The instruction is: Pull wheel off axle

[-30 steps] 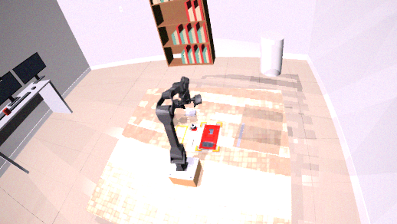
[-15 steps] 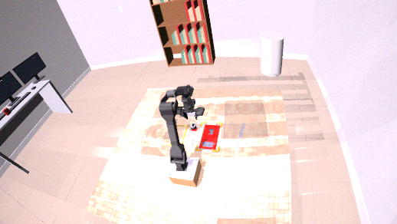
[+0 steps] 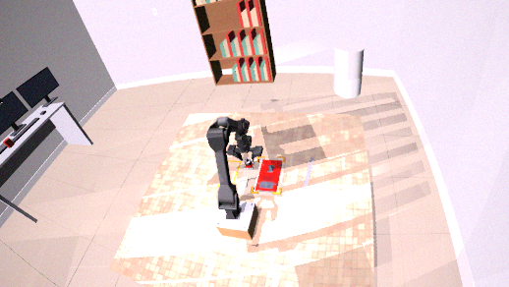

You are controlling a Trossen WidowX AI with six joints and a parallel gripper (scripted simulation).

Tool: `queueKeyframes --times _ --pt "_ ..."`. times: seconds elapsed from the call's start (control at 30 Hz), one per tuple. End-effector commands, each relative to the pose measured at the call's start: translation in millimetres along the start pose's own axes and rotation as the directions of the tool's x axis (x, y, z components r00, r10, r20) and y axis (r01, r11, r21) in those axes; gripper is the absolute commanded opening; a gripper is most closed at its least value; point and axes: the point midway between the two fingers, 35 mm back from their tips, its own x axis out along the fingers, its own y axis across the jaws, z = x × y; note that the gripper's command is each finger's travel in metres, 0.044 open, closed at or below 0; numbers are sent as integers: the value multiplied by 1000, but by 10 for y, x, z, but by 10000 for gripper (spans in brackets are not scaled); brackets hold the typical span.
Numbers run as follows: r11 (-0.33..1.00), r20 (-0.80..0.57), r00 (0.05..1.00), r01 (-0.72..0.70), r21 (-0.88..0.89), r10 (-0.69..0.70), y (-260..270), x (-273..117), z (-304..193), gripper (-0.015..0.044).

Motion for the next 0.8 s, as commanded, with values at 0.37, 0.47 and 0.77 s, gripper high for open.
queueKeyframes --times 0.37,0.47,0.77 --pt "1000 -9 1000 0 0 0 3 85 -27 162" --pt "1000 -9 1000 0 0 0 3 85 -27 142" --pt "1000 -9 1000 1 0 -1 3 64 -26 0"
